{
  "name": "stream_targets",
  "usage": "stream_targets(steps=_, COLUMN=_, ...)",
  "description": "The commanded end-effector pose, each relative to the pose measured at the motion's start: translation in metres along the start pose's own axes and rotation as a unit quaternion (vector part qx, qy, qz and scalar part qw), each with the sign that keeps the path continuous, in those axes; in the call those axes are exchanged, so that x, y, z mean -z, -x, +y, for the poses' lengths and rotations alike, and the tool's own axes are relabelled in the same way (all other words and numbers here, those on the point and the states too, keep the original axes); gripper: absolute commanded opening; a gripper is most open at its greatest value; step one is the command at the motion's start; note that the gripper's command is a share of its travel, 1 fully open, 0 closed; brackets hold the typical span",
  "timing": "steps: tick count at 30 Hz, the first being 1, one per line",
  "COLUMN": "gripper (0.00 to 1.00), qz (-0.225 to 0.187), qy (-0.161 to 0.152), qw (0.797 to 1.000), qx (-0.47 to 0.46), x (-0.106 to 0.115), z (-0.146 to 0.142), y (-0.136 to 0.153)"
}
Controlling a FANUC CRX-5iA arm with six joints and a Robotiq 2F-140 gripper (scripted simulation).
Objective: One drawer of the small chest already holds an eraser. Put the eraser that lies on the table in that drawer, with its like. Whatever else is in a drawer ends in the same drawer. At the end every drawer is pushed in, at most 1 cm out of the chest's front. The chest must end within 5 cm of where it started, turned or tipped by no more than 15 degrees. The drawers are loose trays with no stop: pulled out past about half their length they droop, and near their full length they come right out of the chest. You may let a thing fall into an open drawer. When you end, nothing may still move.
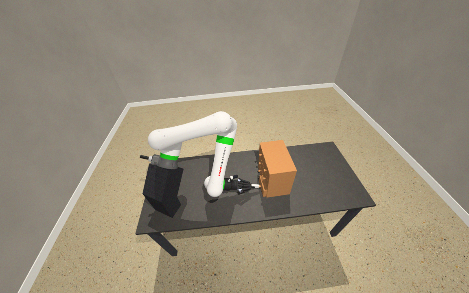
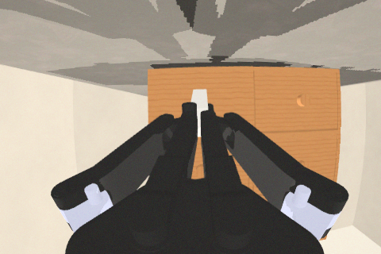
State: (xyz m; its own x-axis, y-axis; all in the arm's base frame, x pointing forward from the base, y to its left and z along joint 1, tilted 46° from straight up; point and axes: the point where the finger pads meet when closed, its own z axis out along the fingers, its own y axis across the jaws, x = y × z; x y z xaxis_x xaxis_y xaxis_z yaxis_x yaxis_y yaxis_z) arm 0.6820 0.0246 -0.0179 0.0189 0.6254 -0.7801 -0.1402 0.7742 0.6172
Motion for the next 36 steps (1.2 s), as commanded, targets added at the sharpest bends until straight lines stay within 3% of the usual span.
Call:
stream_targets(steps=1, gripper=0.0, qz=0.0, qy=0.0, qw=1.0, qx=0.0, x=-0.006, z=0.0, y=0.002)
stream_targets(steps=36, gripper=0.0, qz=0.0, qy=0.0, qw=1.0, qx=0.0, x=-0.025, z=0.0, y=0.009)
